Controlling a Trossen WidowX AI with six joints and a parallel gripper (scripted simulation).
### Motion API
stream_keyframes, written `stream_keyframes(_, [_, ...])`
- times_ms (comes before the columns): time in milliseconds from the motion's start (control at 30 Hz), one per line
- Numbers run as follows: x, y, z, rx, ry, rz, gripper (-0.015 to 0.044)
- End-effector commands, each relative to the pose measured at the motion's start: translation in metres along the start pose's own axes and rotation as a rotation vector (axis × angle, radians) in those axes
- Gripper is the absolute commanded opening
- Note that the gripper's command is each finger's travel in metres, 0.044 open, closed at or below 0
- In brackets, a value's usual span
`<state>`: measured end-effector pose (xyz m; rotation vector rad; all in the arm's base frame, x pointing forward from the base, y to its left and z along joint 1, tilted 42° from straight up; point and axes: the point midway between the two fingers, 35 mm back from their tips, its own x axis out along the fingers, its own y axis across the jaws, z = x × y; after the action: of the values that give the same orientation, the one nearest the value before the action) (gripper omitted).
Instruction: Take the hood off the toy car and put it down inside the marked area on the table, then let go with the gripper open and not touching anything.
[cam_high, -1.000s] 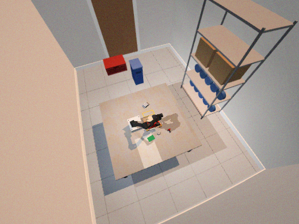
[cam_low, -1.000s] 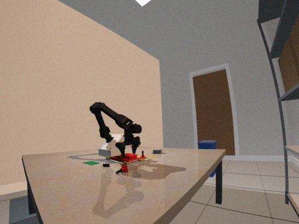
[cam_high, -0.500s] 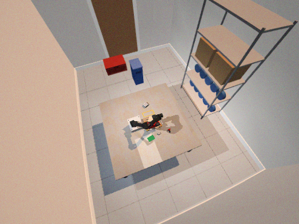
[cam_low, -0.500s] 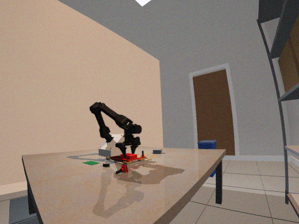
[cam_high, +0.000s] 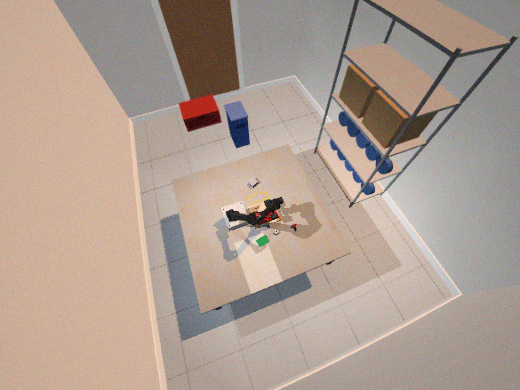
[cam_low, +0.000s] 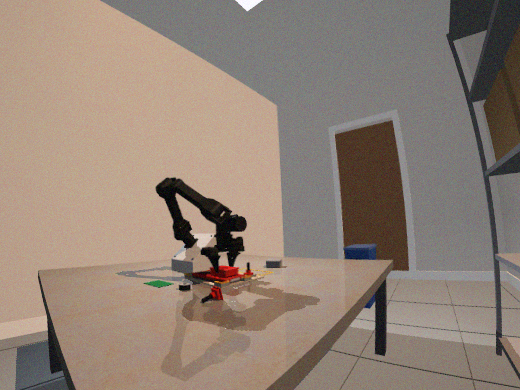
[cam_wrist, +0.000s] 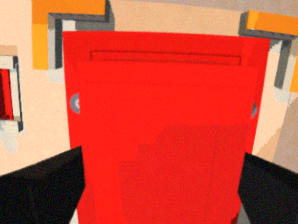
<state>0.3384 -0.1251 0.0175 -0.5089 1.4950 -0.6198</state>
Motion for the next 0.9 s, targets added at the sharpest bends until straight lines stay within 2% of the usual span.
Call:
stream_keyframes(0, [-0.003, 0.0, 0.001, 0.004, -0.003, 0.0, 0.0])
stream_keyframes(867, [-0.02, 0.0, 0.001, 0.004, -0.003, 0.001, 0.0])
